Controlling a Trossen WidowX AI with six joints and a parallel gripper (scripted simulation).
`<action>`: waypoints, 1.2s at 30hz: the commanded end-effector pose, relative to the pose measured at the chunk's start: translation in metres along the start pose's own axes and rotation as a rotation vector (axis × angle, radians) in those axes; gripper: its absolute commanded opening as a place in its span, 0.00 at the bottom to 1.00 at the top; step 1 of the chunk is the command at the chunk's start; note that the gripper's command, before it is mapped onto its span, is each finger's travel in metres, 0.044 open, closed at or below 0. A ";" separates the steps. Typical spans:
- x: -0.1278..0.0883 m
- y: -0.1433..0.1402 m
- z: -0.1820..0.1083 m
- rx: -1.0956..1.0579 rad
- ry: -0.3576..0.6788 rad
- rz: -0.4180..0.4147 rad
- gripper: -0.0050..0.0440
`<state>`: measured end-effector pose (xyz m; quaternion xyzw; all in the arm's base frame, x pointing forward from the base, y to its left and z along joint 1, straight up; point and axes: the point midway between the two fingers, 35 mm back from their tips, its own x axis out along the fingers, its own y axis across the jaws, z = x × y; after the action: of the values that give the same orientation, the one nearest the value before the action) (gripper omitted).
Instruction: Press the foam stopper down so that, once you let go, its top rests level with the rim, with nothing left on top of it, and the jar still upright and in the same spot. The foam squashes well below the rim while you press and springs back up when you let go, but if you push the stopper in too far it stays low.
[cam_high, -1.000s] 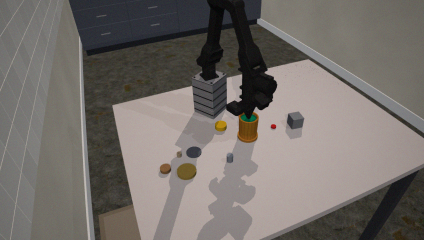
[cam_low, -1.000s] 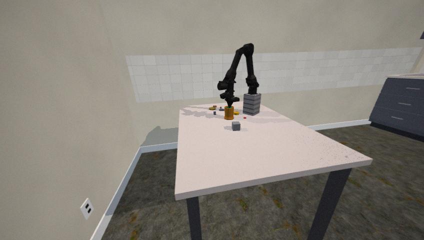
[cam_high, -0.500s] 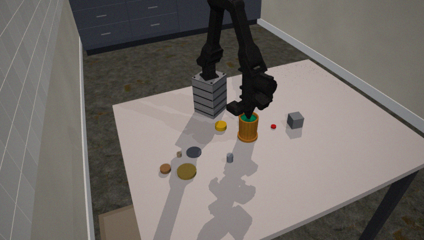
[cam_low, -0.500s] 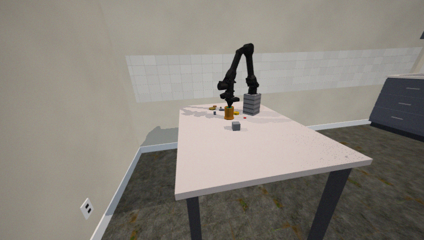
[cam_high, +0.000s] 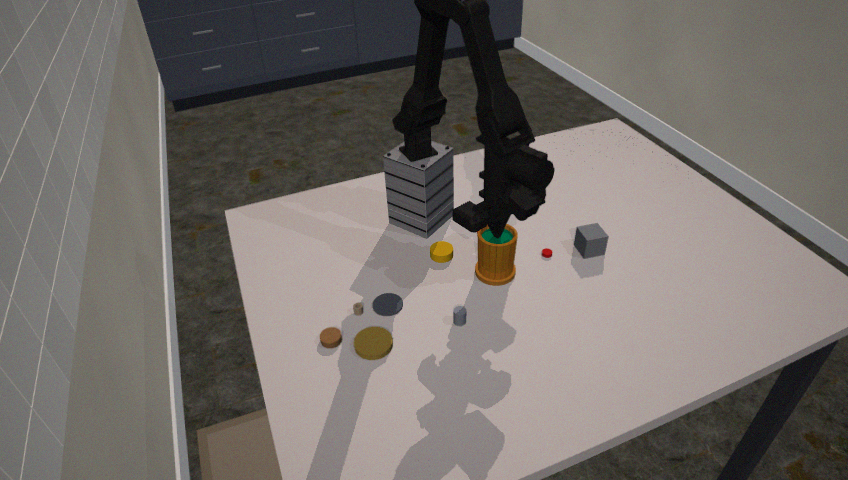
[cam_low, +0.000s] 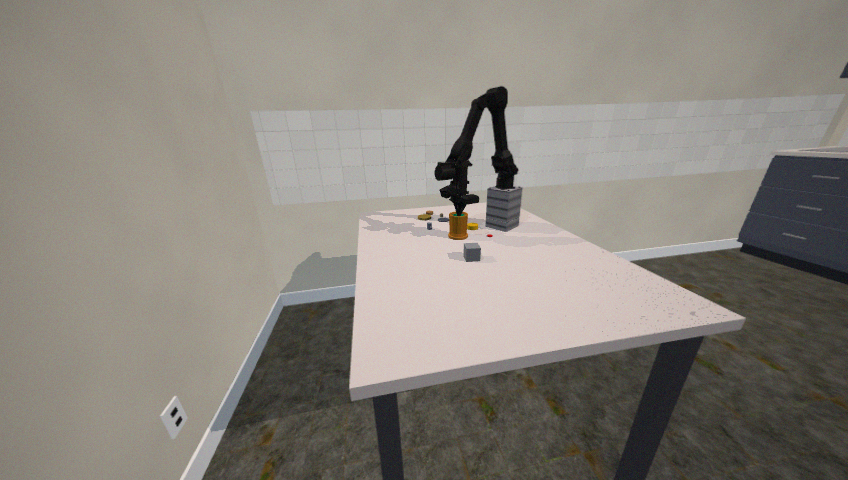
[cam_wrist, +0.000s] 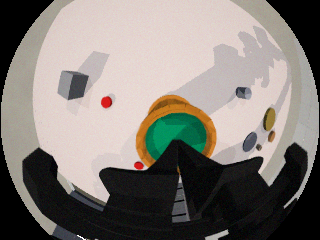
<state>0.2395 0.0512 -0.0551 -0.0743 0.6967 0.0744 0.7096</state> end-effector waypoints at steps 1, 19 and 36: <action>-0.001 -0.001 0.001 0.001 -0.005 -0.004 0.10; 0.001 -0.001 -0.001 0.001 -0.004 -0.004 0.10; 0.003 -0.001 -0.003 0.001 -0.004 -0.004 0.10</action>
<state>0.2389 0.0511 -0.0572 -0.0739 0.6932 0.0748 0.7131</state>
